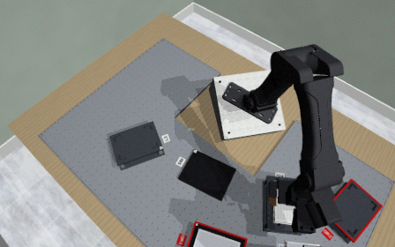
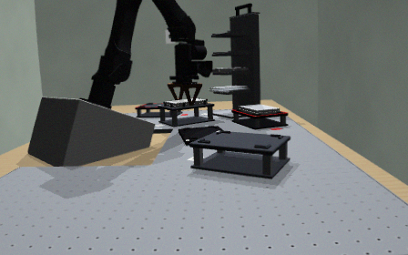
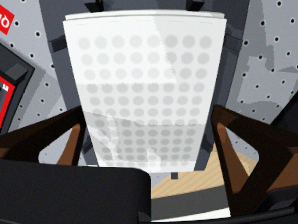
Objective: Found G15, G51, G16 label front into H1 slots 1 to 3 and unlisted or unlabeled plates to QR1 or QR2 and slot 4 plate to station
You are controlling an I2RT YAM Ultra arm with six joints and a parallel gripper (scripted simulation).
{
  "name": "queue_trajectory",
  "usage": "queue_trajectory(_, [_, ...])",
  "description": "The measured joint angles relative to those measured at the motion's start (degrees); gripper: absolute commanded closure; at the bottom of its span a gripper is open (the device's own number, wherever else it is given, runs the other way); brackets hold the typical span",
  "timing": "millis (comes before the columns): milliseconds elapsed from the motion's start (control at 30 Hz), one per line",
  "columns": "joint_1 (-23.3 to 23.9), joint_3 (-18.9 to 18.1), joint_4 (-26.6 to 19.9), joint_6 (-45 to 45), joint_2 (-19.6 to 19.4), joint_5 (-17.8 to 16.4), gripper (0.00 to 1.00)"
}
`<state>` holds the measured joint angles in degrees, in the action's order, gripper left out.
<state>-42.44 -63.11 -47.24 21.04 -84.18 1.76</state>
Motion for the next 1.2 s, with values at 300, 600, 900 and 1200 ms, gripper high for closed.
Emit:
queue_trajectory(300, [0.0, 0.04, 0.72, -0.02, -0.02, -0.07, 0.14])
queue_trajectory(600, [0.0, 0.04, 0.72, -0.02, -0.02, -0.07, 0.14])
queue_trajectory(900, [0.0, 0.04, 0.72, -0.02, -0.02, -0.07, 0.14])
queue_trajectory(1200, [0.0, -0.37, -0.24, -0.02, 0.63, -0.07, 0.14])
